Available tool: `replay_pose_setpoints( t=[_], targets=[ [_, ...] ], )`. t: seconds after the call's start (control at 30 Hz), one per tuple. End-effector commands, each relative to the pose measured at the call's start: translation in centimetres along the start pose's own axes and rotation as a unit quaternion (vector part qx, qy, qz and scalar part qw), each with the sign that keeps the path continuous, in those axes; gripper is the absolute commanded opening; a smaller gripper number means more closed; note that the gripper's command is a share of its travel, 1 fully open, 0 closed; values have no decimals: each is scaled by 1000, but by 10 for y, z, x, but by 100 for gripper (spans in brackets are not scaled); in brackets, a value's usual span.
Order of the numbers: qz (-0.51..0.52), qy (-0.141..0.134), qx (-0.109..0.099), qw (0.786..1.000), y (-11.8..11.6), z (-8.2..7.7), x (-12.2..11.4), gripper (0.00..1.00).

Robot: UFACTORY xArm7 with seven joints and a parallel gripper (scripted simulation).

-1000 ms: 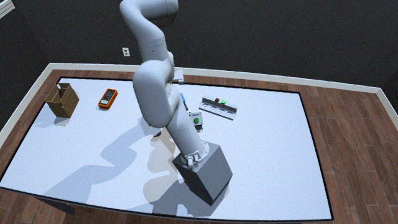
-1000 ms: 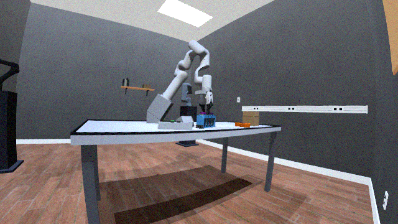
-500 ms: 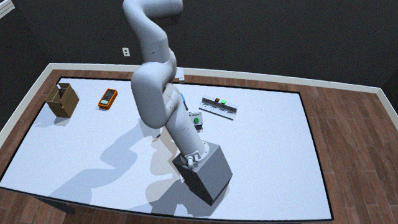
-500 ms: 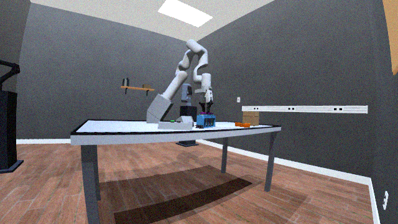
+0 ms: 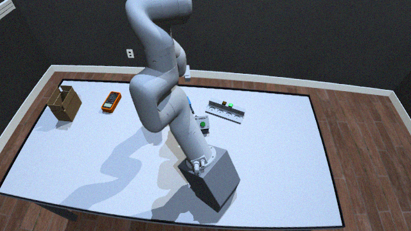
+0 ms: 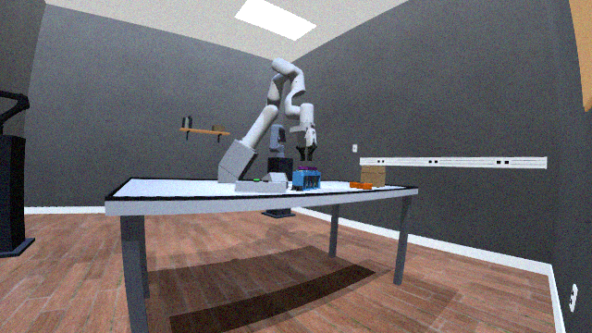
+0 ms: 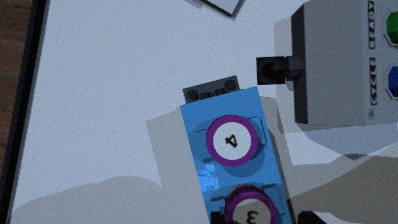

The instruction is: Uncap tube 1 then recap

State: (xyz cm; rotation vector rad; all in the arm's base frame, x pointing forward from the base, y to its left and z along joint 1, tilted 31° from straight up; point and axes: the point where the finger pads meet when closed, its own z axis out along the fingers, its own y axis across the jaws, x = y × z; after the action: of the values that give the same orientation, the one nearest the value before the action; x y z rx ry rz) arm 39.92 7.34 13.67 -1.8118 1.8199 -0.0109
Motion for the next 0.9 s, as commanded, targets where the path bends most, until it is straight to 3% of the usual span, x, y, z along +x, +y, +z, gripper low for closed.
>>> replay_pose_setpoints(
  t=[0.0,0.2,0.53,0.87],
  targets=[
    [-81,9,-7,997,-5,-3,15,46],
    [-237,9,-8,972,-13,-4,49,46],
    [-240,8,-8,971,-13,-4,49,46],
    [-240,8,-9,971,-13,26,50,46]
  ],
)
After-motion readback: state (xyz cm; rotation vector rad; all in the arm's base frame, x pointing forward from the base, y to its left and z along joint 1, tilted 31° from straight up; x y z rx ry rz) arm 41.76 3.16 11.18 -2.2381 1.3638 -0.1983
